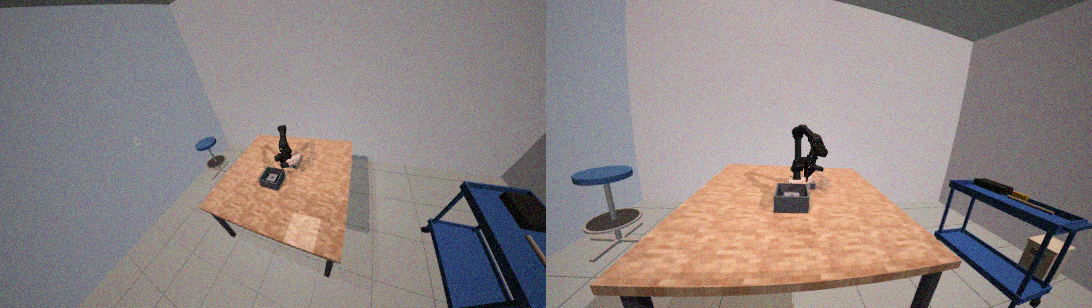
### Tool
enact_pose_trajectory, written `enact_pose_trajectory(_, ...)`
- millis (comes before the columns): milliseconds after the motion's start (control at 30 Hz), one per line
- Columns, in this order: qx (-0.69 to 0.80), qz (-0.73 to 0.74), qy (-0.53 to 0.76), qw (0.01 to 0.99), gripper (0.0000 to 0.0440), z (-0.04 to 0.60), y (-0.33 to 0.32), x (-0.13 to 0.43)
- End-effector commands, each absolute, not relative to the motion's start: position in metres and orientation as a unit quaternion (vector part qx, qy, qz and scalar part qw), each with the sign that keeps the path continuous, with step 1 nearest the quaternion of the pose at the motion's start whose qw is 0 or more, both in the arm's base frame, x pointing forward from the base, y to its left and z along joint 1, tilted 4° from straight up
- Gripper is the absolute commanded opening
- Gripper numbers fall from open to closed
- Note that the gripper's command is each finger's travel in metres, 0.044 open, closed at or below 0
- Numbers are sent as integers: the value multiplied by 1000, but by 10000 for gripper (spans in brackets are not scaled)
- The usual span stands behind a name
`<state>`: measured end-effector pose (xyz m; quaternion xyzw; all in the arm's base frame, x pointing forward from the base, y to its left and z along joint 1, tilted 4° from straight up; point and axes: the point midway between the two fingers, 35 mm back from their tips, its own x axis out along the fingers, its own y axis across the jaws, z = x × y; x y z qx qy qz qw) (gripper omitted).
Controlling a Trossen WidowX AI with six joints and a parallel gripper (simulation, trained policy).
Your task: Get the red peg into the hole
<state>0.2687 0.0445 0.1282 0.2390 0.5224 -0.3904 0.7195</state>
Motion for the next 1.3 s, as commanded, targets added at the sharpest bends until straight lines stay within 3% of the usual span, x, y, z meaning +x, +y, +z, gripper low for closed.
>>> enact_pose_trajectory(0, 242, -397, 516, 719, 0, 128, 34, 280)
enact_pose_trajectory(900, 245, -373, 544, 710, 4, 85, -55, 347)
enact_pose_trajectory(1267, 246, -339, 581, 698, 242, 60, -66, 361)
